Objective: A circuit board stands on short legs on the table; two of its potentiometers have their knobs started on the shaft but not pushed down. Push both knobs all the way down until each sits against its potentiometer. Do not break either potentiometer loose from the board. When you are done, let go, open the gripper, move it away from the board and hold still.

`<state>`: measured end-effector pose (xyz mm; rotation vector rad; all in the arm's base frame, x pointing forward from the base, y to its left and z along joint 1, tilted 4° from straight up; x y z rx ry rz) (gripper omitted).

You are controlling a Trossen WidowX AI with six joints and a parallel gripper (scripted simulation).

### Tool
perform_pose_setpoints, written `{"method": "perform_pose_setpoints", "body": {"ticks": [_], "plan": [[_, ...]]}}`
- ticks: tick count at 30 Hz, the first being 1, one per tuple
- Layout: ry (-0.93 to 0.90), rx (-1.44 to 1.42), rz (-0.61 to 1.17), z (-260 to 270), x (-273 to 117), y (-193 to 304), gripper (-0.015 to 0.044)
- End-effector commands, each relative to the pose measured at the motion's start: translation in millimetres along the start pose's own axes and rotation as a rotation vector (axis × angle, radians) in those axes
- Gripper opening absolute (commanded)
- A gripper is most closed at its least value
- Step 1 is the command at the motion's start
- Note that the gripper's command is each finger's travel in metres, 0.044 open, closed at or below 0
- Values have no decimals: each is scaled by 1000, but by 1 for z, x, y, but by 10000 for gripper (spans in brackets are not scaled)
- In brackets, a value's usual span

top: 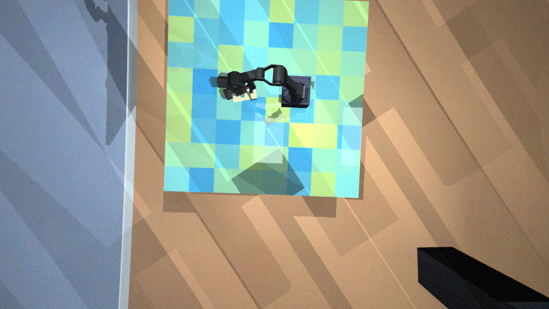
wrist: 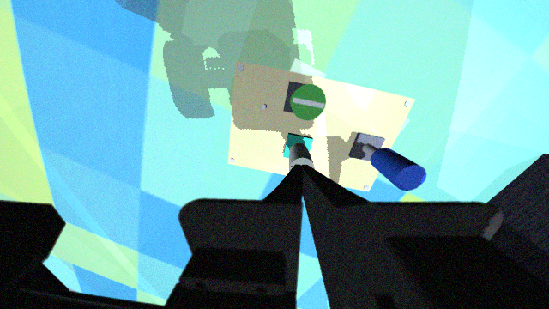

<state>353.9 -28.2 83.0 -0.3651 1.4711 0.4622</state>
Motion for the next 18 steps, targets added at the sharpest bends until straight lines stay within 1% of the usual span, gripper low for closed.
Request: {"method": "perform_pose_setpoints", "body": {"ticks": [1,18], "plan": [[8,4,1,1,10,-1,0],[8,4,1,1,11,-1,0]]}}
Point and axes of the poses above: the point midway between the two fingers, 35 mm back from their tips, its own x axis out along the fingers, its own z axis across the jaws, y = z × x, the point moved 8 cm from there along -x, back along the fingers, and after that the axes turned 9 degrees about -x, right-handed, at the moved point
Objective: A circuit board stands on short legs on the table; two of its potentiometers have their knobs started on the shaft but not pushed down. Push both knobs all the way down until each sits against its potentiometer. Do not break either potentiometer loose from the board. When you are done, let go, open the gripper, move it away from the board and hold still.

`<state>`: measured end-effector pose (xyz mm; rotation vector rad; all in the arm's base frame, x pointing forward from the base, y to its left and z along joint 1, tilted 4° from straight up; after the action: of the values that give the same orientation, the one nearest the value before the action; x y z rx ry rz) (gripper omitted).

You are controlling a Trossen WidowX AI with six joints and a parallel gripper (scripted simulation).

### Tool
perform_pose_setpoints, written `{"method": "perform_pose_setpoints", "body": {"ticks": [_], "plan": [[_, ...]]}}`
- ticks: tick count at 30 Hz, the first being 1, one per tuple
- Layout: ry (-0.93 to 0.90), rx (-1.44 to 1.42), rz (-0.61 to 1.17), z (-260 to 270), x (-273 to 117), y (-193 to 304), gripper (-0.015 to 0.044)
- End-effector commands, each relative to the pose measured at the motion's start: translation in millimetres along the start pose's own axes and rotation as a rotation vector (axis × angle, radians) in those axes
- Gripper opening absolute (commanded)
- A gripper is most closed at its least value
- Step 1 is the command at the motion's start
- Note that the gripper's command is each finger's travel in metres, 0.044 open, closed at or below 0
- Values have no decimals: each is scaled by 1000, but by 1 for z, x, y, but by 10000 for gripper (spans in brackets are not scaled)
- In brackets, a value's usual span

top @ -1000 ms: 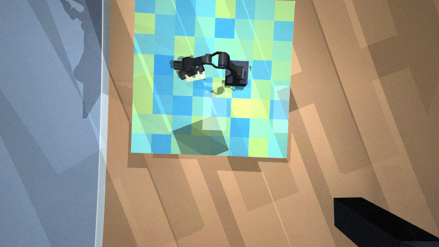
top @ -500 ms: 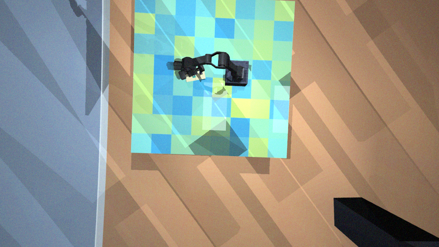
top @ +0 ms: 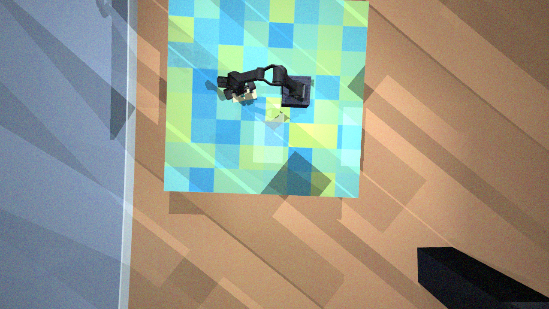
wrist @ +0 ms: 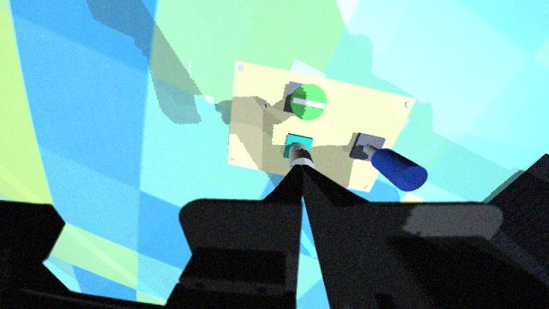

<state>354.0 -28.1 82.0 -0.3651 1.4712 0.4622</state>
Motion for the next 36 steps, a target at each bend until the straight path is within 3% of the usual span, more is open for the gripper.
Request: {"method": "perform_pose_setpoints", "body": {"ticks": [1,19,36], "plan": [[8,4,1,1,10,-1,0],[8,4,1,1,10,-1,0],[8,4,1,2,-15,-2,0]]}}
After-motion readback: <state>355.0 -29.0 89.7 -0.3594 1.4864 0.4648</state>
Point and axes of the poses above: the point midway between the two fingers, 35 mm back from their tips, its own x axis out along the fingers, its own z axis across the jaws, y = z × x, the point moved 8 cm from there along -x, back along the fingers, and after that the axes turned 9 degrees about -x, right-handed, at the moved point
